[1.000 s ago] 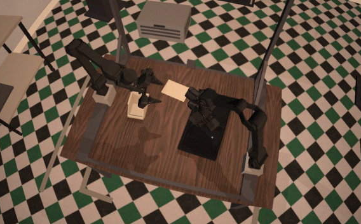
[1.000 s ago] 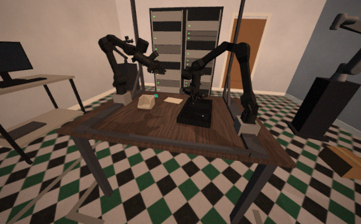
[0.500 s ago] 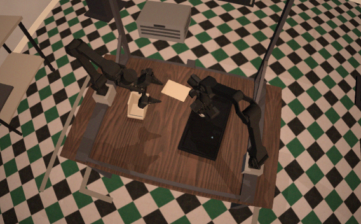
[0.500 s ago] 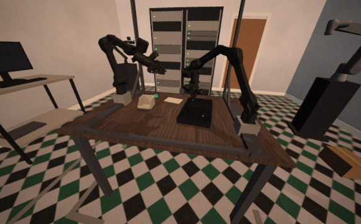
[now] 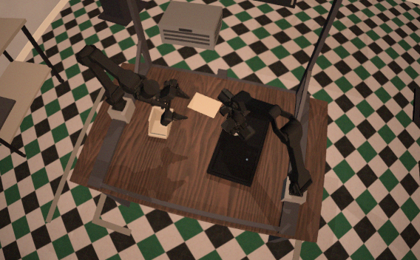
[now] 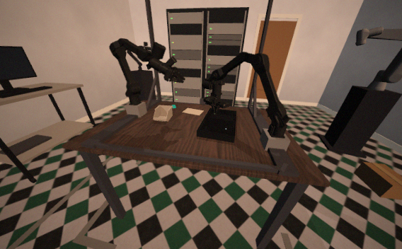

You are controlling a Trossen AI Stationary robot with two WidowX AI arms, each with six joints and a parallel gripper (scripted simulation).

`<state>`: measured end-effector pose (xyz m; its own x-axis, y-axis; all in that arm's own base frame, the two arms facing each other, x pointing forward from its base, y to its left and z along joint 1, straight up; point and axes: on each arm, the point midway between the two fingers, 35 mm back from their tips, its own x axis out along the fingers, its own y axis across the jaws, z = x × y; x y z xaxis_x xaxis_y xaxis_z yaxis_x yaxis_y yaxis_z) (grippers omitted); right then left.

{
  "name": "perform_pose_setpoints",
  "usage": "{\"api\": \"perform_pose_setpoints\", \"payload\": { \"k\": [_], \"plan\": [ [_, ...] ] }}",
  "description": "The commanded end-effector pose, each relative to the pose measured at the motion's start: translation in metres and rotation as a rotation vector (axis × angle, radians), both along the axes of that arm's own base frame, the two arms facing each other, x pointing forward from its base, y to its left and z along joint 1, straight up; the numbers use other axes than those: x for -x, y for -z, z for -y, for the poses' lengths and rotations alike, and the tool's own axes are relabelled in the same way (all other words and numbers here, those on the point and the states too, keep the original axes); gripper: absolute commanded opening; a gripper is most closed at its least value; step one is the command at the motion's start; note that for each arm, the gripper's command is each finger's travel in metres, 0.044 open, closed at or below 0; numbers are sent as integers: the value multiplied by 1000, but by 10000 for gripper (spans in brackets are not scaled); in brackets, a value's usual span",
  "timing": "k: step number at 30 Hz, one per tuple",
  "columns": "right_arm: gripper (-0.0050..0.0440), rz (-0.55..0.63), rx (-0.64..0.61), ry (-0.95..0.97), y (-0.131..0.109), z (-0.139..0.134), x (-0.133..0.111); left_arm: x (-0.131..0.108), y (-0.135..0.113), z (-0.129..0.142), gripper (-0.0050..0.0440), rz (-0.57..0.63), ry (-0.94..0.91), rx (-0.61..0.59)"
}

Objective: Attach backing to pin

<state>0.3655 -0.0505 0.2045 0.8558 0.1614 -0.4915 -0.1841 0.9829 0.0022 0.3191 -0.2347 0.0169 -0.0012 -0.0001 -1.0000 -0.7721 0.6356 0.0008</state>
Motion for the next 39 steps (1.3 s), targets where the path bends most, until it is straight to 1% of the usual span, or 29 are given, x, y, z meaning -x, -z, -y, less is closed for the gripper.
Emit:
{"api": "perform_pose_setpoints", "payload": {
  "k": [1,4,7,9,16,17,20,23,27,32,34,36,37,38,39],
  "plan": [
    [440,24,8,-2,-9,0,0,-1,15,-1,-50,1,-3,-3],
    [440,24,8,-2,-9,0,0,0,25,-1,-50,1,-3,-3],
    [440,24,8,-2,-9,0,0,-2,26,0,-50,5,-3,0],
    [440,24,8,-2,-9,0,0,-4,22,2,-50,17,-3,10],
    [440,24,8,-2,-9,0,0,-4,20,2,-50,20,-2,12],
    [440,24,8,-2,-9,0,0,-3,28,1,-50,7,-3,2],
    [440,24,8,-2,-9,0,0,-2,35,0,-50,2,-2,-2],
    [440,24,8,-2,-9,0,0,-2,34,1,-50,4,-2,0],
    [440,24,8,-2,-9,0,0,-5,27,3,-50,20,-2,12],
    [440,24,8,-2,-9,0,0,-5,27,3,-50,20,-2,12],
    [440,24,8,-2,-9,0,0,-2,34,1,-50,6,-4,2],
    [440,24,8,-2,-9,0,0,-2,34,1,-50,7,-4,3],
    [440,24,8,-2,-9,0,0,-5,28,3,-50,20,-2,12],
    [440,24,8,-2,-9,0,0,-4,33,3,-50,11,-4,5],
    [440,24,8,-2,-9,0,0,-4,33,3,-50,11,-4,5]
  ]
}}
